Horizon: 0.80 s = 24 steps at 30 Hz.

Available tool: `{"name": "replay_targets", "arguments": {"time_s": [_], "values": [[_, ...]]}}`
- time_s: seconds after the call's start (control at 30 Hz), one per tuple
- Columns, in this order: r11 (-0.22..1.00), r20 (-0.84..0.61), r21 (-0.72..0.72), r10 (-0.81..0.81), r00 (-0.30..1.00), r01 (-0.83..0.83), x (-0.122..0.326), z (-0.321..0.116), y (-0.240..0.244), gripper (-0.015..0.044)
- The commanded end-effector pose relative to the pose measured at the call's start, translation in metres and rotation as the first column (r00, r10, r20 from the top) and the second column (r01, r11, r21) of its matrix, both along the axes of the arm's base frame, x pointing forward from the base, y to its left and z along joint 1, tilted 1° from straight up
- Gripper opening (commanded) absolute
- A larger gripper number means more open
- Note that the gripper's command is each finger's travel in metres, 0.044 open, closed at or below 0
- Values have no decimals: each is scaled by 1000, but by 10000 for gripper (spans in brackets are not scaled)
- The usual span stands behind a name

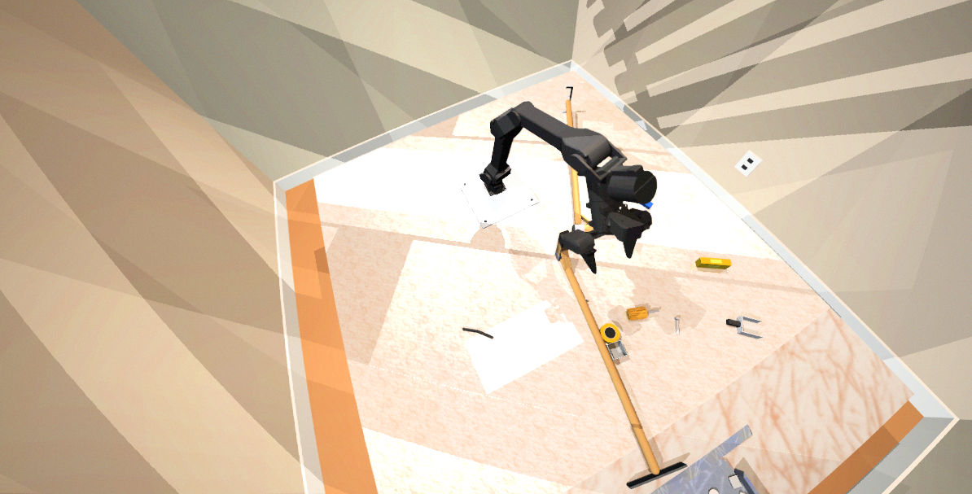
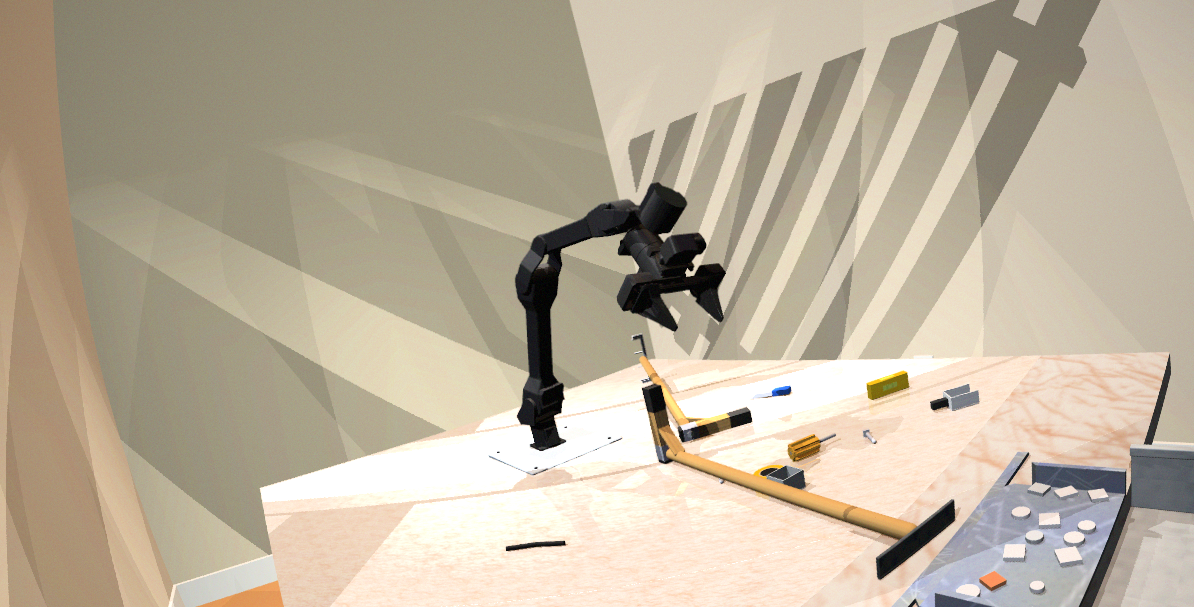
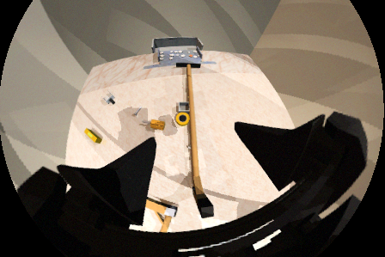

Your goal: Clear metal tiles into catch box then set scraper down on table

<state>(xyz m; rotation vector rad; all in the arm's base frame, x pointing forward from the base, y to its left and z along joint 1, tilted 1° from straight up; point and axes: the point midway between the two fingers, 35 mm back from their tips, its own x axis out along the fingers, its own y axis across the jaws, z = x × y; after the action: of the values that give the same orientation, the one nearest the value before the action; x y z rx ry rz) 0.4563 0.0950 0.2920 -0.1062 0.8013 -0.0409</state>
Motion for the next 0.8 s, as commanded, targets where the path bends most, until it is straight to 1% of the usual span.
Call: {"name": "replay_targets", "arguments": {"time_s": [0.0,0.77], "values": [[1000,-34,6,-2,999,2,9,-12,-2,440],[997,-240,57,-36,970,51,56,-92,-30,440]]}}
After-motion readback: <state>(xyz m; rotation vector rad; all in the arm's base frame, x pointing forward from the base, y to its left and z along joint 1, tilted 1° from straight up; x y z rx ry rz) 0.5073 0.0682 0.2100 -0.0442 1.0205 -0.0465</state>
